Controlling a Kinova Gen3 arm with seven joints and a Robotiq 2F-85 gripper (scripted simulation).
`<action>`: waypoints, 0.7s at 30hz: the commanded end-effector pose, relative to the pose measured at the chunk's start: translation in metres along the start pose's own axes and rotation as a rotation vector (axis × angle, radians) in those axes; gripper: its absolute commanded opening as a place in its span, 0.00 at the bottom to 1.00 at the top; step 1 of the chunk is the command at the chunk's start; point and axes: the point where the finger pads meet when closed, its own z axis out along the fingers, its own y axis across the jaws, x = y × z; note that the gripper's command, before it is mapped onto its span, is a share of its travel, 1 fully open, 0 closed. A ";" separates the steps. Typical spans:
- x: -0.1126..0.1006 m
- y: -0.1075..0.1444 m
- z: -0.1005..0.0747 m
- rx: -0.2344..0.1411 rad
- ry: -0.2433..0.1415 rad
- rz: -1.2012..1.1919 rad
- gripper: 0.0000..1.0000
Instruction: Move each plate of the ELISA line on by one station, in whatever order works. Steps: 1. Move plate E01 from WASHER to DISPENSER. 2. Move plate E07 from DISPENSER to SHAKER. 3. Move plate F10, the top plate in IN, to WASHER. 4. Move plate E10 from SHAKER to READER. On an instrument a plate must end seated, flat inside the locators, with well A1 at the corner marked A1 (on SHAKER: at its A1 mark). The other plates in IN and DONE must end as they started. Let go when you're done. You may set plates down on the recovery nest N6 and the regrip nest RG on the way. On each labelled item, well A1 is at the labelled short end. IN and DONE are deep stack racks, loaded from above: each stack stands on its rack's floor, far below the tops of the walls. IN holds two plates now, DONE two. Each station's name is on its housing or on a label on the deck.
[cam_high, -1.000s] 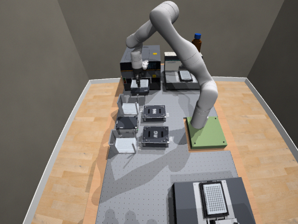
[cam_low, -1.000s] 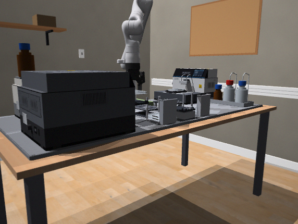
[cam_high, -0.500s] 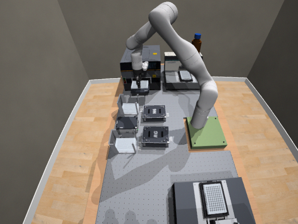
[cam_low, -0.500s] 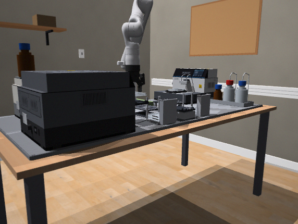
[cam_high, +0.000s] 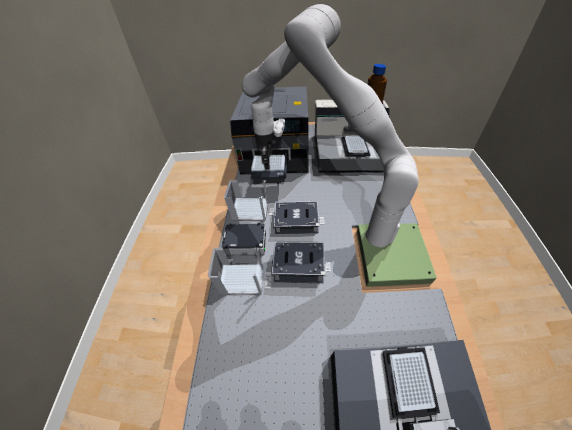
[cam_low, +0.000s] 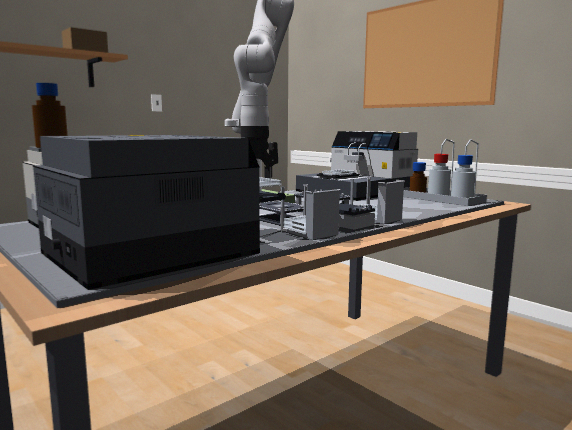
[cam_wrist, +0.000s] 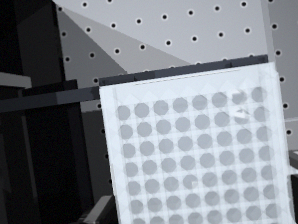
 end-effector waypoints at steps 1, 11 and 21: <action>0.000 0.000 0.002 0.001 -0.002 0.000 0.94; 0.000 0.000 0.013 0.001 -0.002 0.000 0.94; 0.000 0.000 0.014 0.001 -0.002 0.000 0.94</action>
